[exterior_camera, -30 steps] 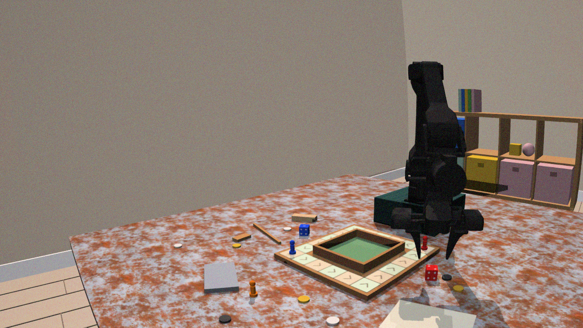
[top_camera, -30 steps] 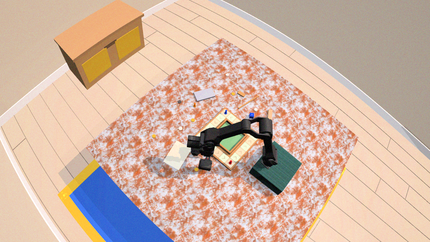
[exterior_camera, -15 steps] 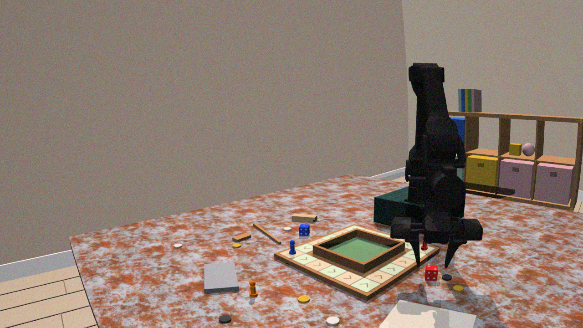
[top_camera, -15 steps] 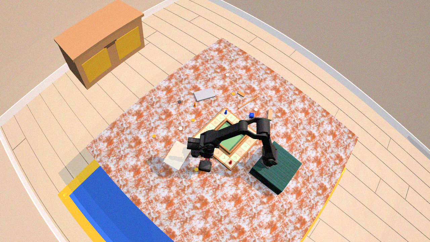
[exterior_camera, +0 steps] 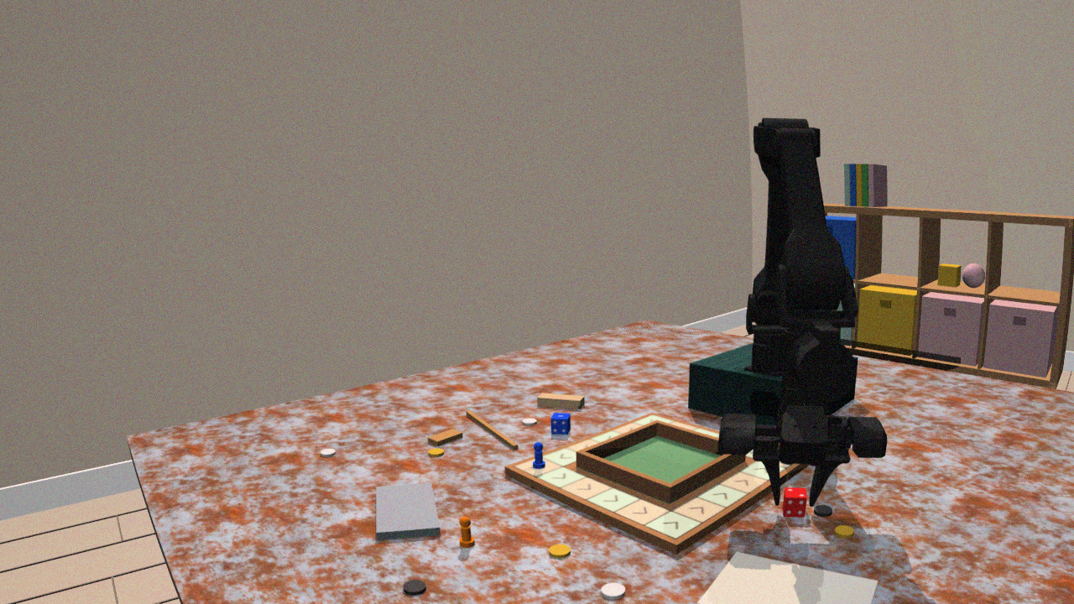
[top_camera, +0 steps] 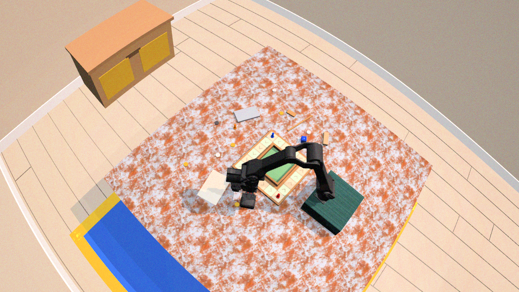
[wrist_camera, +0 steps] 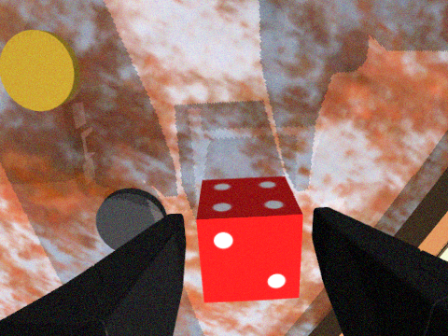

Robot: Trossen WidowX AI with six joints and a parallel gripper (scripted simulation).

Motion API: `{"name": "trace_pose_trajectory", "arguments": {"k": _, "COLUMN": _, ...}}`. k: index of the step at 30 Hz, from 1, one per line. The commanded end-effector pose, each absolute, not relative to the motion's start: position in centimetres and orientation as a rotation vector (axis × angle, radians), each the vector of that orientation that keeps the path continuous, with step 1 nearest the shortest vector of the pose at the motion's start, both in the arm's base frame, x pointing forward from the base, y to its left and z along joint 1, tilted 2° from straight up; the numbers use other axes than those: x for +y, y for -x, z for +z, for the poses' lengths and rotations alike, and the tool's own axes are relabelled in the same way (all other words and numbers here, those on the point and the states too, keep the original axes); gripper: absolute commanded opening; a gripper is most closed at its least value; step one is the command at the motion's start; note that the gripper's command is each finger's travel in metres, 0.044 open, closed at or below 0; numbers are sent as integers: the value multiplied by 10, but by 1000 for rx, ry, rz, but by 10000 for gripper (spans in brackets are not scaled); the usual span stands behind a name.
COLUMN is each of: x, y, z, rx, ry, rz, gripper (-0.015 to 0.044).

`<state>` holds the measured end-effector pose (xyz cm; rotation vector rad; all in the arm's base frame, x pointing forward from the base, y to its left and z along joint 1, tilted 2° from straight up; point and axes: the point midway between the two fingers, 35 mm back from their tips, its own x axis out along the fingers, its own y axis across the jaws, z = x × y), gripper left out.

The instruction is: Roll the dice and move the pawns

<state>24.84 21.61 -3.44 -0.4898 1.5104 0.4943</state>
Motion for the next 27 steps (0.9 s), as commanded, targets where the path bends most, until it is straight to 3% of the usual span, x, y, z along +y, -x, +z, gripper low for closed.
{"name": "trace_pose_trajectory", "arguments": {"k": 1, "x": 215, "y": -247, "z": -36, "rx": 1516, "ry": 493, "rz": 499, "gripper": 111}}
{"name": "trace_pose_trajectory", "arguments": {"k": 7, "x": 215, "y": -247, "z": -36, "rx": 1516, "ry": 493, "rz": 499, "gripper": 71}}
{"name": "trace_pose_trajectory", "arguments": {"k": 10, "x": 216, "y": -248, "z": -31, "rx": 1516, "ry": 493, "rz": 499, "gripper": 0}}
{"name": "trace_pose_trajectory", "arguments": {"k": 23, "x": 206, "y": -248, "z": 81, "rx": 1515, "ry": 494, "rz": 498, "gripper": 0}}
{"name": "trace_pose_trajectory", "arguments": {"k": 27, "x": 205, "y": -247, "z": 86, "rx": 1515, "ry": 494, "rz": 498, "gripper": 0}}
